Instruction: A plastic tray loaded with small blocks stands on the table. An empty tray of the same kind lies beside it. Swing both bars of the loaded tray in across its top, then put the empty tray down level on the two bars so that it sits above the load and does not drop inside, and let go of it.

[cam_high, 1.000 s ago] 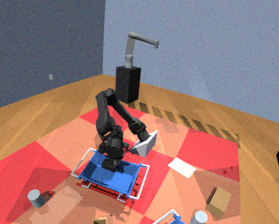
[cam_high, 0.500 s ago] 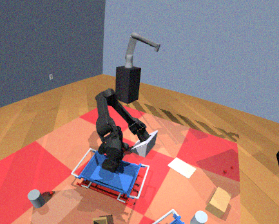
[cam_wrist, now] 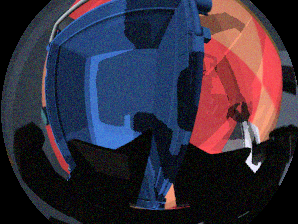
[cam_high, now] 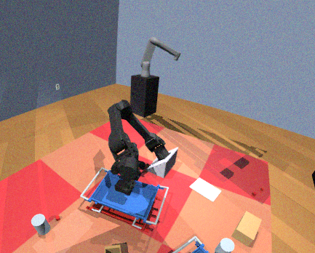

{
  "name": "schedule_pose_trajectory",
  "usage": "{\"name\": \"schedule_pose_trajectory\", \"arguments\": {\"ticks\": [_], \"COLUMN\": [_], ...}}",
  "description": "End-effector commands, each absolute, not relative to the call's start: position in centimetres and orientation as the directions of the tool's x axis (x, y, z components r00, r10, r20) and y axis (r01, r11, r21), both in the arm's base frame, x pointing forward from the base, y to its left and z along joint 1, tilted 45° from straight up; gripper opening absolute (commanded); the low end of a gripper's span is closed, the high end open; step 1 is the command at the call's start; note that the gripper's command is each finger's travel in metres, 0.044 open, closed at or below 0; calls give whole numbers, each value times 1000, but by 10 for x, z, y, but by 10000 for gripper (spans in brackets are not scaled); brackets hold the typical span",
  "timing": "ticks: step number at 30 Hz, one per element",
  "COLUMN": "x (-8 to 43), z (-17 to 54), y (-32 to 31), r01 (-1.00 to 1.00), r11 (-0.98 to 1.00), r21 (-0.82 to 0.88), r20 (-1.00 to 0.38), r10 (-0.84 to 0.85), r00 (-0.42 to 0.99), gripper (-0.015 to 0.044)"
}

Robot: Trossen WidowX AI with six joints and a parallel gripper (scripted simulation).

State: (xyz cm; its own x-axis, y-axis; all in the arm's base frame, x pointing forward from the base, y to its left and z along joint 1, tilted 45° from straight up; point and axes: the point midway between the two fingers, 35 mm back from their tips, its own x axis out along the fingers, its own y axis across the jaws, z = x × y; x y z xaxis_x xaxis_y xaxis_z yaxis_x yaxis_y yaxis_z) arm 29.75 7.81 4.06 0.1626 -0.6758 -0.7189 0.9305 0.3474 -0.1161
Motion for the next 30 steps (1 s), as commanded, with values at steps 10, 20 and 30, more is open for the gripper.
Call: {"name": "schedule_pose_trajectory", "arguments": {"ticks": [10,20,30], "x": [297,297,297], "z": [40,40,40], "y": [70,70,76], "r01": [937,937,932], "r11": [327,327,342], "r21": [-127,-127,-119], "r20": [-713,-713,-717], "r10": [-687,-687,-679], "r00": [143,143,158], "gripper": [0,0,0]}}
